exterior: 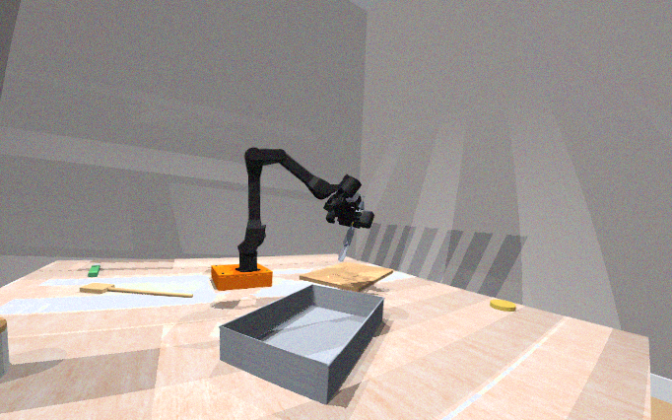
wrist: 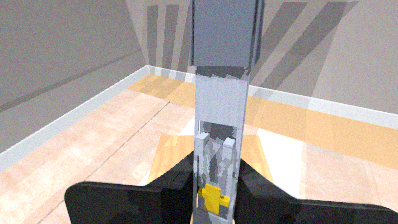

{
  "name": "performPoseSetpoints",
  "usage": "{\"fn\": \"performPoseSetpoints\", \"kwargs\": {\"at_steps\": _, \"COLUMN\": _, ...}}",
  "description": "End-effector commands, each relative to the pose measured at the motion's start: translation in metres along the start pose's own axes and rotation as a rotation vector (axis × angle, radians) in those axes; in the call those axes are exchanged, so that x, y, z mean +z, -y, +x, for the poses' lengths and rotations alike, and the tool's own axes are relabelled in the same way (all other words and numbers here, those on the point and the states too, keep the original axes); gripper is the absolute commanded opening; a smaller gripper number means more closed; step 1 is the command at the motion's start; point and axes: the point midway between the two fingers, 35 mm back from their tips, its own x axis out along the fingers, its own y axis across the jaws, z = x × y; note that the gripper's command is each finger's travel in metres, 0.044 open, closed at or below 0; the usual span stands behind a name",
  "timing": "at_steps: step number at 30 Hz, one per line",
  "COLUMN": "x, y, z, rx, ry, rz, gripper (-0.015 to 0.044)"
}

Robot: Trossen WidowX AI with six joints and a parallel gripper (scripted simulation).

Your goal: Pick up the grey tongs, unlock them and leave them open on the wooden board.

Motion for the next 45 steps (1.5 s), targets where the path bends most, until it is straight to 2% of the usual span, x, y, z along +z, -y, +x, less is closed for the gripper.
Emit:
{"fn": "performPoseSetpoints", "kwargs": {"at_steps": 1, "x": 0.001, "y": 0.005, "z": 0.009, "rx": -0.013, "ry": -0.053, "rz": 0.004, "gripper": -0.015}}
{"fn": "performPoseSetpoints", "kwargs": {"at_steps": 23, "x": -0.033, "y": 0.011, "z": 0.051, "rx": -0.043, "ry": -0.456, "rz": 0.058, "gripper": -0.015}}
{"fn": "performPoseSetpoints", "kwargs": {"at_steps": 45, "x": -0.068, "y": 0.001, "z": 0.065, "rx": -0.038, "ry": -0.898, "rz": -0.008, "gripper": -0.015}}
